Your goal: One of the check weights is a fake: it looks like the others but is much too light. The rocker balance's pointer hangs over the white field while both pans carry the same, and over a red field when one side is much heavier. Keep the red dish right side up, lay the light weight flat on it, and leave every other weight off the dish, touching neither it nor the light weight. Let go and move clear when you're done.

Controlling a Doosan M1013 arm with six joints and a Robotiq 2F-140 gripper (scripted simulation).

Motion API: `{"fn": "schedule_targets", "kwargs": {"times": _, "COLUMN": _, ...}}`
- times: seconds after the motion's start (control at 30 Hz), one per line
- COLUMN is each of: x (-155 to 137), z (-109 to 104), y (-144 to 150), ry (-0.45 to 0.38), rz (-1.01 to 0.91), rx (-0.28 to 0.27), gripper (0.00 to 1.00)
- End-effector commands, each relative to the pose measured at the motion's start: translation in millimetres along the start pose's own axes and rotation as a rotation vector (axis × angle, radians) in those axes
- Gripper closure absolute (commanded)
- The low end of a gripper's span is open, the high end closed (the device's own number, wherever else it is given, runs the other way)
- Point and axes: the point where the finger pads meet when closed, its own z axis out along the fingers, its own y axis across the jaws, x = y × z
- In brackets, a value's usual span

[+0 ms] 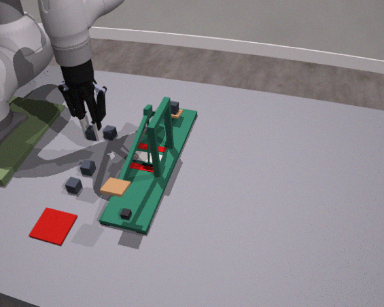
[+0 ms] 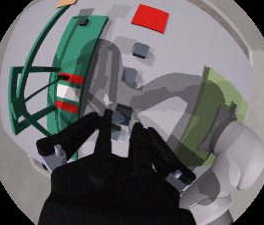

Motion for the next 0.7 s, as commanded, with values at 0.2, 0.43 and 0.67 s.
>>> {"fn": "schedule_targets", "kwargs": {"times": 0.2, "x": -0.1, "z": 31.2, "y": -0.8, "ry": 0.000, "rz": 0.000, "rx": 0.000, "gripper": 0.76}}
{"fn": "schedule_targets", "kwargs": {"times": 0.43, "x": -0.1, "z": 45.4, "y": -1.1, "ry": 0.000, "rz": 0.000, "rx": 0.000, "gripper": 0.76}}
{"fn": "schedule_targets", "kwargs": {"times": 0.67, "x": -0.1, "z": 55.0, "y": -1.4, "ry": 0.000, "rz": 0.000, "rx": 0.000, "gripper": 0.76}}
